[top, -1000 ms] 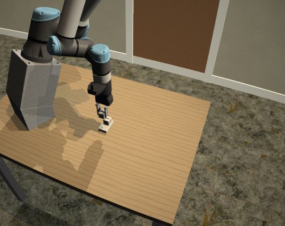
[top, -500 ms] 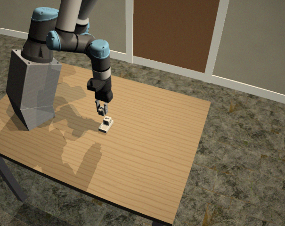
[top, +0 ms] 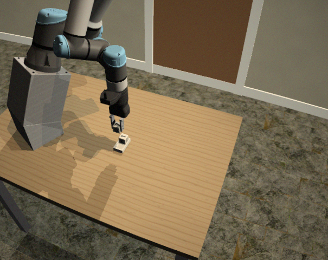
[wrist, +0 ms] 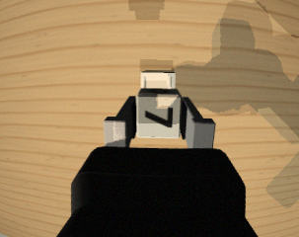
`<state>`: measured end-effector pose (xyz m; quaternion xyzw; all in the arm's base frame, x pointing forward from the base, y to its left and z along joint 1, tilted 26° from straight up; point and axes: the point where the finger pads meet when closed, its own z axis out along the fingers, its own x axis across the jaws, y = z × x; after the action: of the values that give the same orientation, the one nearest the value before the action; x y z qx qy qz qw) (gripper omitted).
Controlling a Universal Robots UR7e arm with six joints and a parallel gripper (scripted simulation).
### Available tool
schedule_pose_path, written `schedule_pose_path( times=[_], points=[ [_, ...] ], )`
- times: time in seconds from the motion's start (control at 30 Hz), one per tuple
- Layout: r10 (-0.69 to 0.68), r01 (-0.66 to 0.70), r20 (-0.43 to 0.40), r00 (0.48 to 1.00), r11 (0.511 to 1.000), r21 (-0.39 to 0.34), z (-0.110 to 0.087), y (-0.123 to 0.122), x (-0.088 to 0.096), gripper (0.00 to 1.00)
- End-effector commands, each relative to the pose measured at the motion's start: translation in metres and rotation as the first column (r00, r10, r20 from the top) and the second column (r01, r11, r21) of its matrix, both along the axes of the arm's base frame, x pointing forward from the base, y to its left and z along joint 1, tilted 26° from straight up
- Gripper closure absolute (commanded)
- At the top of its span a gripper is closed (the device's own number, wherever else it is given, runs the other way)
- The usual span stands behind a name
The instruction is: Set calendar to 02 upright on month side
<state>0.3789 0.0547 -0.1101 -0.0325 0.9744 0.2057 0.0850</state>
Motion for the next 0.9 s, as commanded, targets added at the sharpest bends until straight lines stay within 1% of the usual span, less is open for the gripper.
schedule_pose_path(
  times=[0.0,0.13,0.2,0.3,0.4,0.53,0.57,0.67,0.77,0.87],
  points=[
    [0.015,-0.015,0.008,1.000,1.000,-0.003,0.001,0.001,0.001,0.40],
    [0.068,-0.068,0.031,0.997,0.998,-0.014,0.002,0.005,0.001,0.40],
    [0.068,-0.068,0.031,0.997,0.998,-0.014,0.002,0.005,0.001,0.40],
    [0.138,-0.136,0.060,0.989,0.990,-0.029,0.004,0.010,0.002,0.40],
    [0.232,-0.228,0.099,0.968,0.972,-0.054,0.006,0.017,0.003,0.40],
    [0.381,-0.369,0.155,0.912,0.924,-0.100,0.010,0.030,0.004,0.40],
    [0.387,-0.375,0.157,0.909,0.921,-0.102,0.011,0.030,0.004,0.40],
    [0.504,-0.483,0.198,0.841,0.863,-0.147,0.014,0.041,0.005,0.40],
    [0.513,-0.492,0.201,0.834,0.858,-0.150,0.015,0.042,0.005,0.40],
    [0.636,-0.601,0.238,0.734,0.772,-0.207,0.019,0.055,0.004,0.40]
  ],
)
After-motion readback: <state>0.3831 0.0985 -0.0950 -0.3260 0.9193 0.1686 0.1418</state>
